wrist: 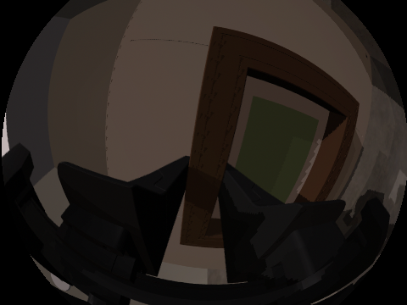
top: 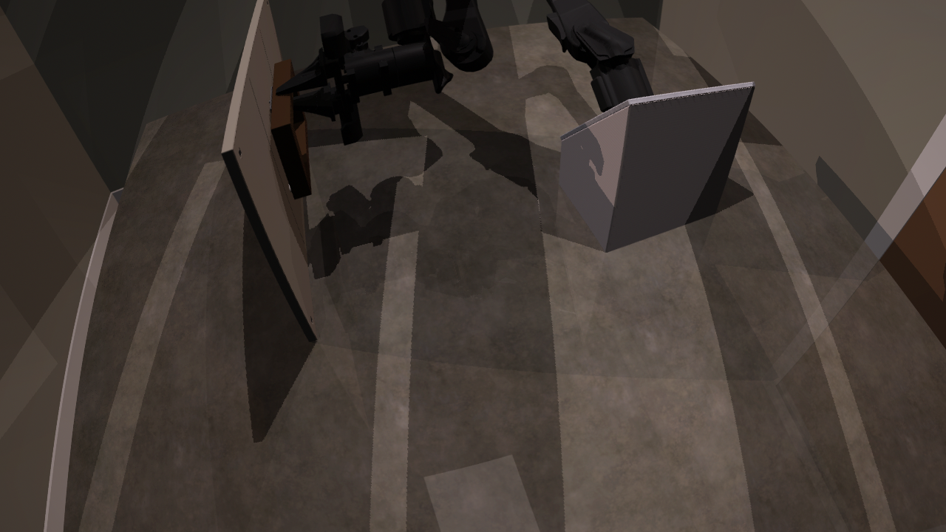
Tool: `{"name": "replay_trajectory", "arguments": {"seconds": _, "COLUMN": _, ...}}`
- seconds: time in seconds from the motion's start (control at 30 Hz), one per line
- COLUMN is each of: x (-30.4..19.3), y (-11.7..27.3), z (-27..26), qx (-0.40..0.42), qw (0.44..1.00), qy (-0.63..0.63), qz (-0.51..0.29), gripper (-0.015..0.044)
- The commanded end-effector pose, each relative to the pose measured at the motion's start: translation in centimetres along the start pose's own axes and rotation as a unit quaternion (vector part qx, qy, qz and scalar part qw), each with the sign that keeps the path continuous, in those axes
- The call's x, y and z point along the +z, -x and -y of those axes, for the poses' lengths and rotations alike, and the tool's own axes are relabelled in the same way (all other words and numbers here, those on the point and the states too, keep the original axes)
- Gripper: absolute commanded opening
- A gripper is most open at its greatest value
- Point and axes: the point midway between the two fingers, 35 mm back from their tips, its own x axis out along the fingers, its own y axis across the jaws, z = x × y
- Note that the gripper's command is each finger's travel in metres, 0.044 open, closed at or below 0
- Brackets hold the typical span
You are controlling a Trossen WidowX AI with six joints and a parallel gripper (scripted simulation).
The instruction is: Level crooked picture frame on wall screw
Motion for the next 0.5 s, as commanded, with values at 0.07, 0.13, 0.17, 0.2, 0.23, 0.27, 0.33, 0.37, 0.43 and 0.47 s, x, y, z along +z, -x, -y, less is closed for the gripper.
{"name": "replay_trajectory", "arguments": {"seconds": 0.07, "x": 0.01, "y": -0.01, "z": 0.03, "qx": -0.001, "qw": 1.000, "qy": -0.018, "qz": 0.000, "gripper": 0.0000}}
{"name": "replay_trajectory", "arguments": {"seconds": 0.13, "x": 0.02, "y": -0.01, "z": 0.02, "qx": -0.001, "qw": 1.000, "qy": -0.028, "qz": 0.000, "gripper": 0.0000}}
{"name": "replay_trajectory", "arguments": {"seconds": 0.17, "x": 0.02, "y": -0.01, "z": 0.02, "qx": -0.001, "qw": 1.000, "qy": -0.028, "qz": 0.000, "gripper": 0.0000}}
{"name": "replay_trajectory", "arguments": {"seconds": 0.2, "x": 0.02, "y": -0.01, "z": 0.02, "qx": -0.001, "qw": 1.000, "qy": -0.028, "qz": 0.000, "gripper": 0.0000}}
{"name": "replay_trajectory", "arguments": {"seconds": 0.23, "x": 0.02, "y": -0.01, "z": 0.02, "qx": -0.001, "qw": 1.000, "qy": -0.028, "qz": 0.000, "gripper": 0.0000}}
{"name": "replay_trajectory", "arguments": {"seconds": 0.27, "x": 0.02, "y": -0.01, "z": 0.02, "qx": -0.001, "qw": 1.000, "qy": -0.028, "qz": 0.000, "gripper": 0.0000}}
{"name": "replay_trajectory", "arguments": {"seconds": 0.33, "x": 0.03, "y": -0.01, "z": 0.01, "qx": -0.001, "qw": 0.999, "qy": -0.041, "qz": 0.000, "gripper": 0.0000}}
{"name": "replay_trajectory", "arguments": {"seconds": 0.37, "x": 0.03, "y": -0.01, "z": 0.01, "qx": -0.001, "qw": 0.999, "qy": -0.044, "qz": 0.000, "gripper": 0.0000}}
{"name": "replay_trajectory", "arguments": {"seconds": 0.43, "x": 0.03, "y": -0.01, "z": 0.01, "qx": -0.001, "qw": 0.999, "qy": -0.044, "qz": 0.000, "gripper": 0.0000}}
{"name": "replay_trajectory", "arguments": {"seconds": 0.47, "x": 0.03, "y": -0.01, "z": 0.01, "qx": -0.001, "qw": 0.999, "qy": -0.050, "qz": 0.000, "gripper": 0.0000}}
